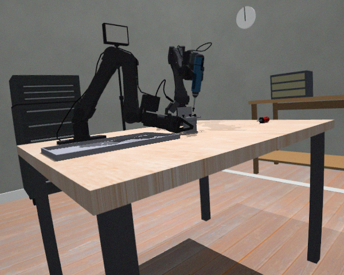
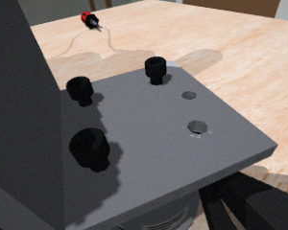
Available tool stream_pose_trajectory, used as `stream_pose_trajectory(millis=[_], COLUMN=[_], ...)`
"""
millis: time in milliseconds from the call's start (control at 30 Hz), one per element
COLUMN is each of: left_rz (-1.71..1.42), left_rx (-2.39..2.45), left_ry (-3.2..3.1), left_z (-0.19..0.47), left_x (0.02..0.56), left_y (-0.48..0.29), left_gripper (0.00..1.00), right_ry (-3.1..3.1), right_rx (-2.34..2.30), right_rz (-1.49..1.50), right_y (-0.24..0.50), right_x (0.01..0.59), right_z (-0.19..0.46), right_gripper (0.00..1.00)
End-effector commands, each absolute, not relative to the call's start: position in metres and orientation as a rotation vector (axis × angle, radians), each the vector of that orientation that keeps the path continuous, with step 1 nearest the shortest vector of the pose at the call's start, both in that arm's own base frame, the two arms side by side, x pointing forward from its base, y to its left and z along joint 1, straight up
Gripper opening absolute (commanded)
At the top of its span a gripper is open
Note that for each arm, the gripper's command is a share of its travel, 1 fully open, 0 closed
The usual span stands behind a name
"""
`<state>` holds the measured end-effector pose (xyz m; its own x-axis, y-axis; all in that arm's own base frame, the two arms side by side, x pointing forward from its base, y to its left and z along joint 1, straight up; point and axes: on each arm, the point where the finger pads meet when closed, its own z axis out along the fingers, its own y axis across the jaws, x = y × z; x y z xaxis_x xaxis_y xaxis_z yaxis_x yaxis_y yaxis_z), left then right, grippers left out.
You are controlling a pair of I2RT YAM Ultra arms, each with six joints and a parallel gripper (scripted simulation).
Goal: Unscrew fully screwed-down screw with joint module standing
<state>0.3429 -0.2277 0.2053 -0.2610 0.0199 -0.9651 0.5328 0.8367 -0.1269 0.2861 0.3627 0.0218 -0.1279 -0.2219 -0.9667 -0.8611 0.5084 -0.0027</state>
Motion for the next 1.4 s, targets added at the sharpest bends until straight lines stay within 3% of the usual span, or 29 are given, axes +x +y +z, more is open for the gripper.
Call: stream_pose_trajectory(millis=[0, 200, 567, 767, 1133, 1367], left_rz=[-0.530, -0.545, -0.492, -0.509, -0.453, -0.466], left_rx=[0.351, 0.336, 0.223, 0.211, 0.073, 0.047], left_ry=[1.747, 1.698, 1.894, 1.844, 2.030, 1.989], left_z=[0.232, 0.251, 0.209, 0.228, 0.187, 0.205], left_x=[0.361, 0.359, 0.384, 0.383, 0.401, 0.403], left_y=[-0.223, -0.222, -0.194, -0.193, -0.162, -0.157], left_gripper=[0.42, 0.42, 0.42, 0.42, 0.42, 0.42], right_ry=[1.643, 1.643, 1.643, 1.643, 1.643, 1.643], right_rx=[-0.935, -0.935, -0.935, -0.935, -0.935, -0.935], right_rz=[0.720, 0.720, 0.720, 0.720, 0.720, 0.720], right_y=[0.364, 0.364, 0.364, 0.364, 0.364, 0.364], right_x=[0.287, 0.287, 0.287, 0.287, 0.287, 0.287], right_z=[0.024, 0.024, 0.024, 0.024, 0.024, 0.024], right_gripper=[0.59, 0.59, 0.59, 0.59, 0.59, 0.59])
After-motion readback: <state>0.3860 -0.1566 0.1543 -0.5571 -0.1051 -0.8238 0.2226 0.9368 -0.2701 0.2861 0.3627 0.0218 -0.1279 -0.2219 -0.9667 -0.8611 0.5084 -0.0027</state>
